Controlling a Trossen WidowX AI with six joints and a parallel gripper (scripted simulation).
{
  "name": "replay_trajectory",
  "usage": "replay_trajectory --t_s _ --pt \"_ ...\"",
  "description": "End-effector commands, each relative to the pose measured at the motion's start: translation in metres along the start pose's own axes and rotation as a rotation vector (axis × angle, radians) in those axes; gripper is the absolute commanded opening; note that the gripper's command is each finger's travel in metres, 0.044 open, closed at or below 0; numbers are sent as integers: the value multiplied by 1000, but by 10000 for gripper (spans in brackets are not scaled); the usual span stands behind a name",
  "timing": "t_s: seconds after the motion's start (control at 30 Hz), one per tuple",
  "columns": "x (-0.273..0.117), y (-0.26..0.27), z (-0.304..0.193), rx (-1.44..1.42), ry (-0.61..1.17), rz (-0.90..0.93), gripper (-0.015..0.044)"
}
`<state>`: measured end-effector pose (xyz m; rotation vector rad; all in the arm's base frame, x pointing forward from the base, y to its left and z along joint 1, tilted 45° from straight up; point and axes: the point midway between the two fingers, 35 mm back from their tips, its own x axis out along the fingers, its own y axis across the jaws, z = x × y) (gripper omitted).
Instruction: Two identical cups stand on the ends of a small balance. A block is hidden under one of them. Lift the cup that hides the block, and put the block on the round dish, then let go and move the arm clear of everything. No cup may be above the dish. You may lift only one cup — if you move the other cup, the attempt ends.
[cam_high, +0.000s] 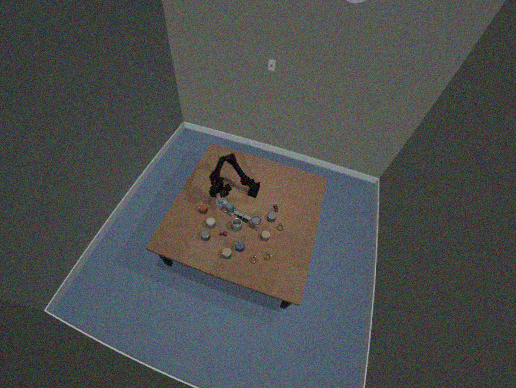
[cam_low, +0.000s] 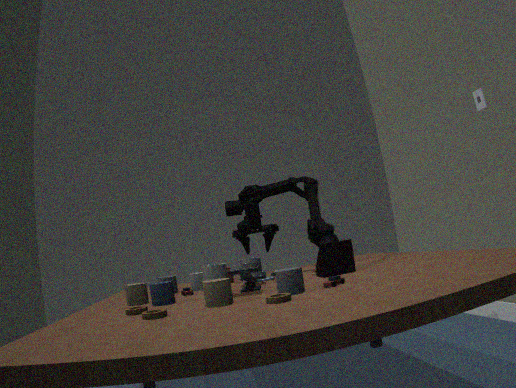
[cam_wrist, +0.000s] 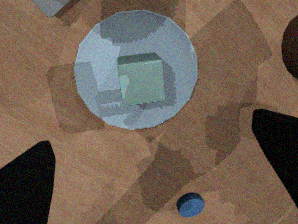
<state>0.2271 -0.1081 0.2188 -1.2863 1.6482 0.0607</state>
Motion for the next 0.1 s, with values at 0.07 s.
replay_trajectory --t_s 0.07 --pt "-1 0 0 0 7 -1 440"
